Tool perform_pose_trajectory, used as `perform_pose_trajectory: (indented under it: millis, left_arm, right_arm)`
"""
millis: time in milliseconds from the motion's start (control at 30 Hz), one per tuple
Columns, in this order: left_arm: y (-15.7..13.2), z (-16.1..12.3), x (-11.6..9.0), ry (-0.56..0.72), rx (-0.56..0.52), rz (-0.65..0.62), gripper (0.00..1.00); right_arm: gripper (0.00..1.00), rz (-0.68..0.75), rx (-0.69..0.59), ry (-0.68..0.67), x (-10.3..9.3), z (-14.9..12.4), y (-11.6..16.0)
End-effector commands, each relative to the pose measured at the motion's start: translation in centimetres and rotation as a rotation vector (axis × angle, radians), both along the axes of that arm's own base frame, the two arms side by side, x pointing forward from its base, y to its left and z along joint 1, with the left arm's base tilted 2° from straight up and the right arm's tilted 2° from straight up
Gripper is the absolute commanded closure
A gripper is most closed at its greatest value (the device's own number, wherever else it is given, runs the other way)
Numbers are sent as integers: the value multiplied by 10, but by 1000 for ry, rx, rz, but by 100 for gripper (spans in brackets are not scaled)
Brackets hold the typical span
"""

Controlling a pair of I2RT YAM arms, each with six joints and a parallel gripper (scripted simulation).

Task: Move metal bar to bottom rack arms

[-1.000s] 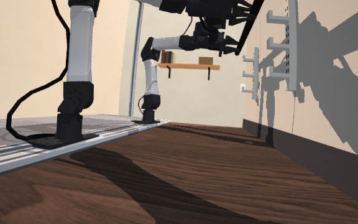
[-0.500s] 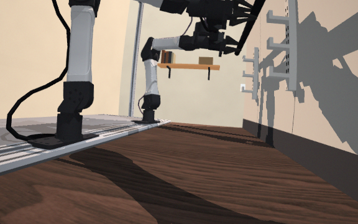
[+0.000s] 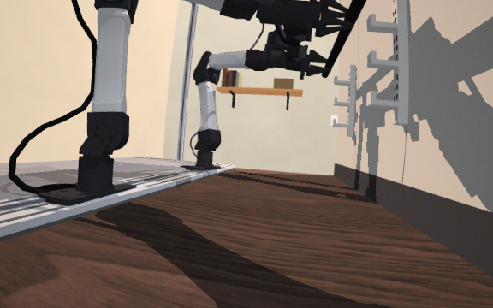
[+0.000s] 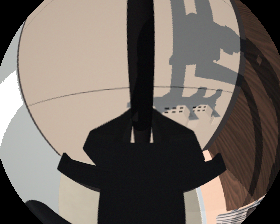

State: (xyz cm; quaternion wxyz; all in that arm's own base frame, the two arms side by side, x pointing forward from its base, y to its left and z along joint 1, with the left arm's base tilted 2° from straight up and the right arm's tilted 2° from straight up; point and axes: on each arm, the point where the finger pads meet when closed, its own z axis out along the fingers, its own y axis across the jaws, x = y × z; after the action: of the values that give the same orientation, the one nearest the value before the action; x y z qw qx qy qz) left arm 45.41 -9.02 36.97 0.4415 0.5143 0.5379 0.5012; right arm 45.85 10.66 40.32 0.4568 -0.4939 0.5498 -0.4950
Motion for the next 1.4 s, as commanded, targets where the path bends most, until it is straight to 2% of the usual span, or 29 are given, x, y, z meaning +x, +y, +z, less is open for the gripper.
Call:
perform_pose_trajectory:
  millis: [0,1367]
  left_arm:
    - [-12,33,-12,-108,7,-38,100]
    - [-19,33,-69,-108,7,-38,100]
  right_arm:
    - [100,23,15,-104,-15,34,4]
    - [100,23,15,-104,-73,30,6]
